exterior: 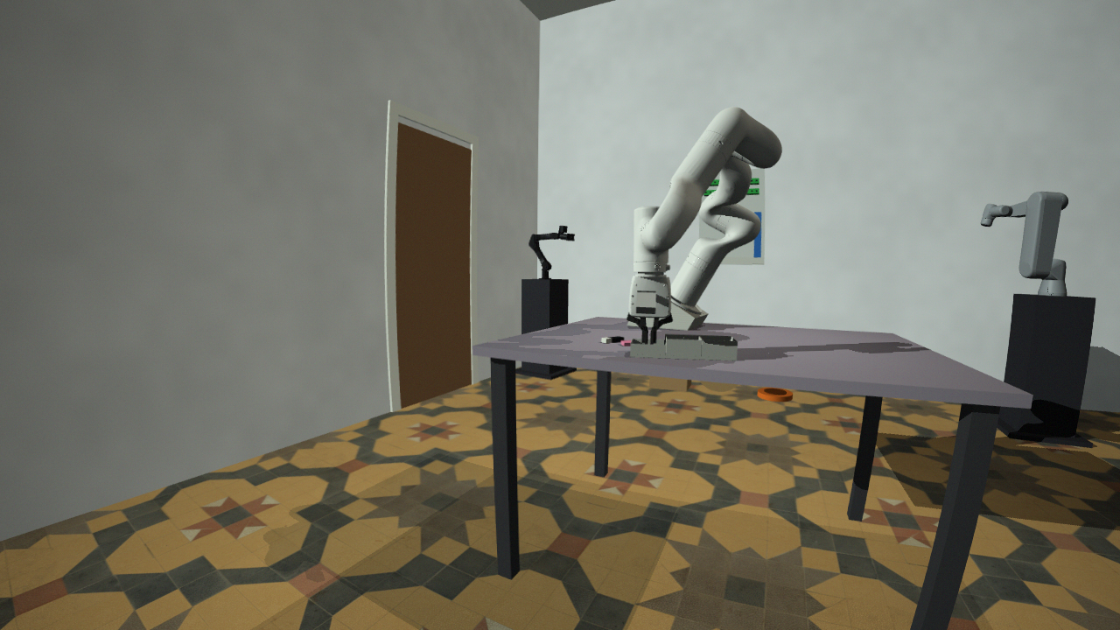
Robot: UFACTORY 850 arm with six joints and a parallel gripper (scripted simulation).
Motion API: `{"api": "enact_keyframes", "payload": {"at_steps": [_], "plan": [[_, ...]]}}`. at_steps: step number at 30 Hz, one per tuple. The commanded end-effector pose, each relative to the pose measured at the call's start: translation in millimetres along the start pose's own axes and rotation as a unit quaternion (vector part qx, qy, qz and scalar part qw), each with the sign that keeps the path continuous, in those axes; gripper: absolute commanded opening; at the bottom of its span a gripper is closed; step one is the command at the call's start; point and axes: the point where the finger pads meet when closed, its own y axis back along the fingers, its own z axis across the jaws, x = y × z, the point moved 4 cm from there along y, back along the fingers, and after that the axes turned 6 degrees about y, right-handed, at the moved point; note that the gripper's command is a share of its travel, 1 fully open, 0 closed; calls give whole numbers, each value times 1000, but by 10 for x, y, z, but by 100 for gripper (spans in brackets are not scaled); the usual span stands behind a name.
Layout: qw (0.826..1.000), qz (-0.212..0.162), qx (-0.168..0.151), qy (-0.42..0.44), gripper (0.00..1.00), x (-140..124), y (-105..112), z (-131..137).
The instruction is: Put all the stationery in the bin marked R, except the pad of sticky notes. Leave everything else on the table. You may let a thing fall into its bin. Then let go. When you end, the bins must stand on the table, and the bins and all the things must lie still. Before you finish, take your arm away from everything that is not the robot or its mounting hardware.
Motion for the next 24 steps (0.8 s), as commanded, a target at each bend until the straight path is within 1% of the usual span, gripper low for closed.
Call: {"api": "enact_keyframes", "payload": {"at_steps": [1, 16, 21, 23, 24], "plan": [[1000, 1, 0, 0, 7, 8, 70, 2], [1000, 1, 0, 0, 7, 8, 244, 2], [1000, 1, 0, 0, 7, 8, 444, 2], [1000, 1, 0, 0, 7, 8, 444, 2], [1000, 1, 0, 0, 7, 8, 484, 2]]}}
